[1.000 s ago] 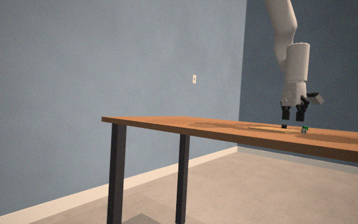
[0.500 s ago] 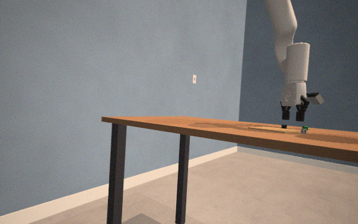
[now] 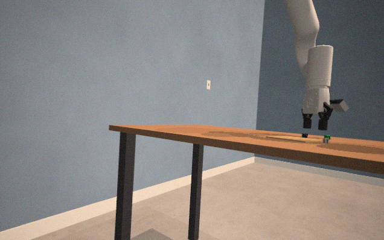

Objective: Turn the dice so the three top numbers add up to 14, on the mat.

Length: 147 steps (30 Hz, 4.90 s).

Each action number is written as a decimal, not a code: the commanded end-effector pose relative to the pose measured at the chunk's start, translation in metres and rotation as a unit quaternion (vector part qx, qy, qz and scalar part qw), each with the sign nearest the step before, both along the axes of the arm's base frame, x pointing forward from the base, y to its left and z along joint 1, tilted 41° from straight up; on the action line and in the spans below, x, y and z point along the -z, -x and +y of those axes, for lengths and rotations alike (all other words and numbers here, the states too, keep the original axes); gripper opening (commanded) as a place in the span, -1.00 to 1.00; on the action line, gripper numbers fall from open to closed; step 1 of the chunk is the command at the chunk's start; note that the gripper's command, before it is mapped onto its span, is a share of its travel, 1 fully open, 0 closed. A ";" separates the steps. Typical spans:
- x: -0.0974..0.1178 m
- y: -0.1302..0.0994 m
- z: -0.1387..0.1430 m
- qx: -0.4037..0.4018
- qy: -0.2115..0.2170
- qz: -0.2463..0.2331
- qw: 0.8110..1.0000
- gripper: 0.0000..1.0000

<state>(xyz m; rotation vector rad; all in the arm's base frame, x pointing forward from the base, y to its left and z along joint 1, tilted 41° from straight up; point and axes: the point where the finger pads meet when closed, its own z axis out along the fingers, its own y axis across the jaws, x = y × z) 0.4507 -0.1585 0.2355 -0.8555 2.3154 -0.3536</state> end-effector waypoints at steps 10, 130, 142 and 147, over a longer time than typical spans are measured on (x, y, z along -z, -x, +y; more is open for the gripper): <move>0.016 0.017 0.047 0.000 0.001 -0.001 1.000 1.00; -0.027 0.125 0.160 0.001 0.001 -0.001 1.000 1.00; -0.031 0.129 0.160 0.001 0.001 -0.001 1.000 1.00; -0.031 0.130 0.160 0.001 0.001 -0.001 1.000 1.00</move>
